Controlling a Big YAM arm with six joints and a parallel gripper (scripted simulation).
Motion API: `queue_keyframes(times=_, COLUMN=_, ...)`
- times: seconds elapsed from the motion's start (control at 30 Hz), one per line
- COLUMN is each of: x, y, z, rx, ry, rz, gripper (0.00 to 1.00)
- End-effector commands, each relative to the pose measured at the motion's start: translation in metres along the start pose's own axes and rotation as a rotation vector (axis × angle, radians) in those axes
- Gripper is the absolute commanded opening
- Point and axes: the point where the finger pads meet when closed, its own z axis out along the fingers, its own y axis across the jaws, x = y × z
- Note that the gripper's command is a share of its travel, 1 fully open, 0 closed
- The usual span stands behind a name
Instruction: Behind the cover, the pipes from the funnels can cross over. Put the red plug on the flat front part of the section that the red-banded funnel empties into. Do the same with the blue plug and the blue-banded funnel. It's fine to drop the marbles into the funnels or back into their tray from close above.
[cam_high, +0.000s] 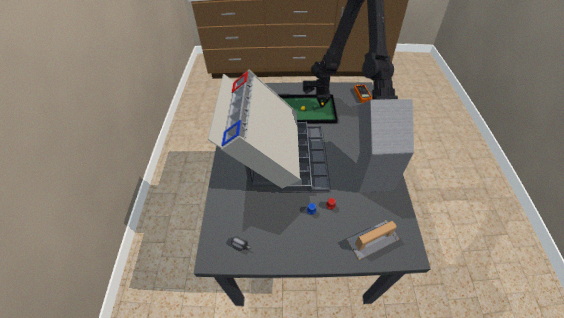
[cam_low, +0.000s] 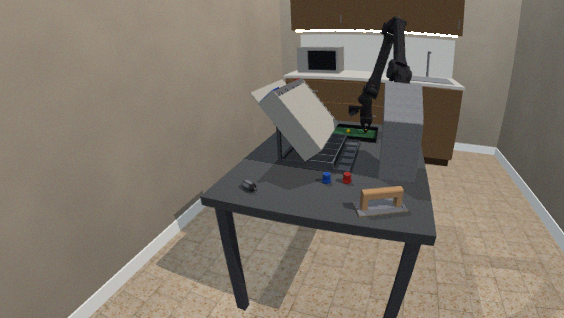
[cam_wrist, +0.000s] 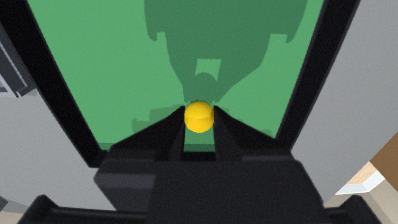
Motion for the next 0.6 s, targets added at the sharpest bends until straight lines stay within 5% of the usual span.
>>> queue_keyframes(times=0.0, x=-0.007, y=-0.003, z=-0.018, rx=0.009, ry=-0.016, rz=0.002, gripper=0.00)
queue_keyframes(times=0.57, x=-0.008, y=-0.004, z=-0.034, rx=0.012, ry=-0.019, rz=0.000, gripper=0.00)
